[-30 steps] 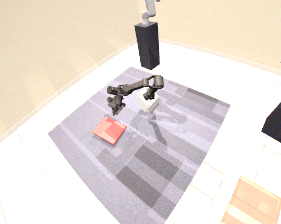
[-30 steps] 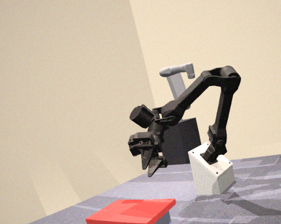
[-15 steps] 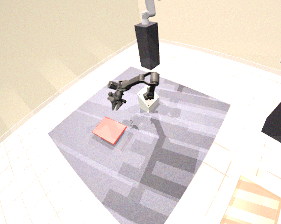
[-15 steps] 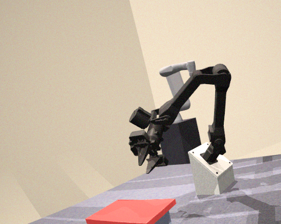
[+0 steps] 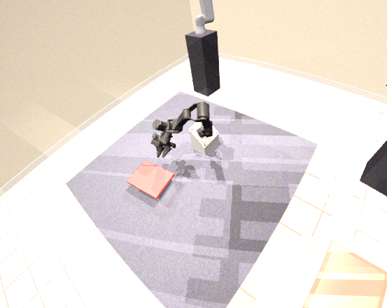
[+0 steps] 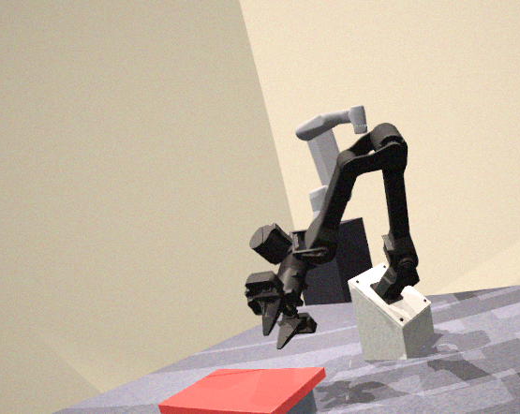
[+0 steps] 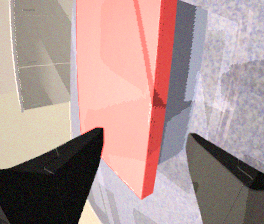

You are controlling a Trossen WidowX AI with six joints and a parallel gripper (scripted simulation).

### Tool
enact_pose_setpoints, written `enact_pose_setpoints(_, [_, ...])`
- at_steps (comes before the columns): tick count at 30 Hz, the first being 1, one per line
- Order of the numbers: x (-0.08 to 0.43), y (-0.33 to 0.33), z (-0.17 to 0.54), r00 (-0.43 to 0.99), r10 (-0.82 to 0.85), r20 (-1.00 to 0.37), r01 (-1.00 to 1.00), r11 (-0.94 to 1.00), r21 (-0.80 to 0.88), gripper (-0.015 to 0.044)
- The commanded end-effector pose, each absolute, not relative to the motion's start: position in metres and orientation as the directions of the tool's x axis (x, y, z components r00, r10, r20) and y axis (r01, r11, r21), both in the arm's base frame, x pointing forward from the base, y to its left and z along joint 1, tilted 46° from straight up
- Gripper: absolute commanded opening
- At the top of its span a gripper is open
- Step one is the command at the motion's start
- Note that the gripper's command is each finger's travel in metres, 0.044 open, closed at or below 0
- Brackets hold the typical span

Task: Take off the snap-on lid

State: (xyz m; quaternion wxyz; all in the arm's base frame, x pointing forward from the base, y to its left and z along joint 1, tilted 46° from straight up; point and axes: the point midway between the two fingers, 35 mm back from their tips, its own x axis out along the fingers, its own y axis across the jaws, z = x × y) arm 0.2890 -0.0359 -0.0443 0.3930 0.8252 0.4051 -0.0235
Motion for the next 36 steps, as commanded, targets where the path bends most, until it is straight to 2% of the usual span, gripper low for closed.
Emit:
enact_pose_setpoints(1, [0.286,-0.030,-0.048,0.671,0.648,-0.360,0.690,-0.370,0.622,0.0235])
enact_pose_setpoints(36, [0.323,0.003,-0.069,0.665,0.648,-0.370,0.696,-0.361,0.621,0.0235])
